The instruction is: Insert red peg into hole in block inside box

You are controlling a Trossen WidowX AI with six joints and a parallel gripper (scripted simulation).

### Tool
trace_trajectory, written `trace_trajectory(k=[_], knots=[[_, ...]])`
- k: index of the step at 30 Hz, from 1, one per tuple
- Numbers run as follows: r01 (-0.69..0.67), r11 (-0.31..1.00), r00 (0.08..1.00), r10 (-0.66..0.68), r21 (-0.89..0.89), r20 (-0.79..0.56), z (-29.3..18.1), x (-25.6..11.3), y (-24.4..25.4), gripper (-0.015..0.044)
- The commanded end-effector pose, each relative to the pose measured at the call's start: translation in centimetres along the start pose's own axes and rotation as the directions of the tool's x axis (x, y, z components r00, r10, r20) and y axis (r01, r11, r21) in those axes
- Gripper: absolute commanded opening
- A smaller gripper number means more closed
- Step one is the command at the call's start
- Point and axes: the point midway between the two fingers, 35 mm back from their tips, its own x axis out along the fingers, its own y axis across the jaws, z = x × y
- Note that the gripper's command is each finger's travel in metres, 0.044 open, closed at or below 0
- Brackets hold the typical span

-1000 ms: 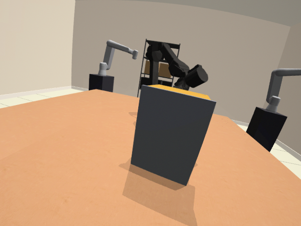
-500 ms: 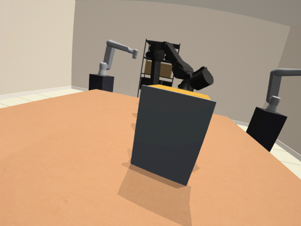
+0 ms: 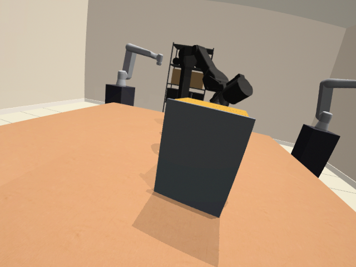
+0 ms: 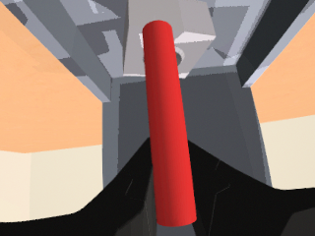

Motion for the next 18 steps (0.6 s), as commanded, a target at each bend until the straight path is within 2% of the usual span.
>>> trace_trajectory(k=[1,18], knots=[[0.004,1.0,1.0,-0.004,-0.002,-0.002,-0.3,0.19,-0.07,0.0],[0.004,1.0,1.0,-0.004,-0.002,-0.003,-0.89,0.87,0.06,0.0]])
